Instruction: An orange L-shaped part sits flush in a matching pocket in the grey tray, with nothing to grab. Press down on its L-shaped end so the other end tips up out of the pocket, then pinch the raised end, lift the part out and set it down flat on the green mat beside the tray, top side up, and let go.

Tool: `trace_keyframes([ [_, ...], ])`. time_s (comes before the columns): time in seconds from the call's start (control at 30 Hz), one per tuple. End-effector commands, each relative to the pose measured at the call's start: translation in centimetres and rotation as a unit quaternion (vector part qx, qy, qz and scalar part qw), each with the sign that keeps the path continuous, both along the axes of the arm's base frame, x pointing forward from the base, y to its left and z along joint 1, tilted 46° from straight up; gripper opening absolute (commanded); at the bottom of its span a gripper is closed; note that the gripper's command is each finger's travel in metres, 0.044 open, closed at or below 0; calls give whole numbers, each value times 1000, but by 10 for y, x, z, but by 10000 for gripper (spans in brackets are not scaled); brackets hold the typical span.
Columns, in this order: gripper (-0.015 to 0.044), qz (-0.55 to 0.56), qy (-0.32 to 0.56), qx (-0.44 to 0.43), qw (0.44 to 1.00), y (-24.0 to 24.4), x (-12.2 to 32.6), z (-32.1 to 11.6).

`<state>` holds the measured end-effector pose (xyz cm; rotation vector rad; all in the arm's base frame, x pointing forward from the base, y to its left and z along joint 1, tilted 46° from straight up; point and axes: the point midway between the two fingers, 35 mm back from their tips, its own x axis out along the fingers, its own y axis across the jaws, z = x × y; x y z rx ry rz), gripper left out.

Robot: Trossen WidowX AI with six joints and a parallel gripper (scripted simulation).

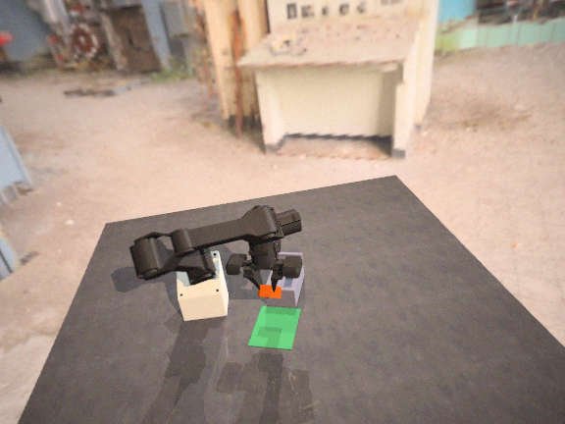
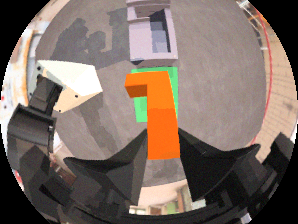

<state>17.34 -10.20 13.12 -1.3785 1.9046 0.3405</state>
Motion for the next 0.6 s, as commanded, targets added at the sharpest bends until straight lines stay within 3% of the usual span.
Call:
trace_keyframes([
  [0.0, 0, 1, 2, -2, 1000, -5, -3, -5],
  [0.57, 0, 1, 2, -2, 1000, -25, -7, -24],
])
